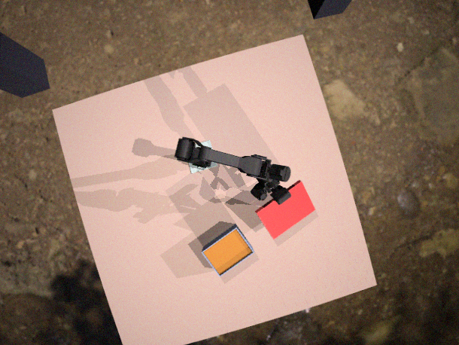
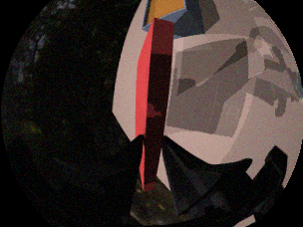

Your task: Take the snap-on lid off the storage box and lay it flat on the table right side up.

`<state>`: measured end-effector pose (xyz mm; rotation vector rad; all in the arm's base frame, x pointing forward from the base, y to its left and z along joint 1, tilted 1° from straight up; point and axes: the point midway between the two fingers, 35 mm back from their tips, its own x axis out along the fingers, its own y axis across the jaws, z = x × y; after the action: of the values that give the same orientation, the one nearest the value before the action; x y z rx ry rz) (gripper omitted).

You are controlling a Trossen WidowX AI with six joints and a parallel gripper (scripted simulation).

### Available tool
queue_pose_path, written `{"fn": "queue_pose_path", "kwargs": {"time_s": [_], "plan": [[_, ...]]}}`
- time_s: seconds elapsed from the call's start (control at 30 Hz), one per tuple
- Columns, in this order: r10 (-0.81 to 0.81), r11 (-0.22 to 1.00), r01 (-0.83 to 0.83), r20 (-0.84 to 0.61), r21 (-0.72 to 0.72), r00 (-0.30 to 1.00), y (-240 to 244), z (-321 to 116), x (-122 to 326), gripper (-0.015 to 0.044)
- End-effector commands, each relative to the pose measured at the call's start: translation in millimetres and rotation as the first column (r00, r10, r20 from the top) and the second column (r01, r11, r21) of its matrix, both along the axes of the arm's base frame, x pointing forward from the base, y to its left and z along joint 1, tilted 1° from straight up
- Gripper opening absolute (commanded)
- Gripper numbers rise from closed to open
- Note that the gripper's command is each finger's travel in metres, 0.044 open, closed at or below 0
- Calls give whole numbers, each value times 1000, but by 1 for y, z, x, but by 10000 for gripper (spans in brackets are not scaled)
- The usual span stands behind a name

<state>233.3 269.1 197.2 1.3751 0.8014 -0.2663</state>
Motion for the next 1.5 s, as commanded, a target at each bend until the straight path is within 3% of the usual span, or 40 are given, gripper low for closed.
{"fn": "queue_pose_path", "kwargs": {"time_s": [0.0, 1.47], "plan": [[-6, 1000, 6, 8, 10, 1000, 1, 0, 1, 0], [-6, 1000, 6, 8, 10, 1000, 1, -35, 1, 0]]}}
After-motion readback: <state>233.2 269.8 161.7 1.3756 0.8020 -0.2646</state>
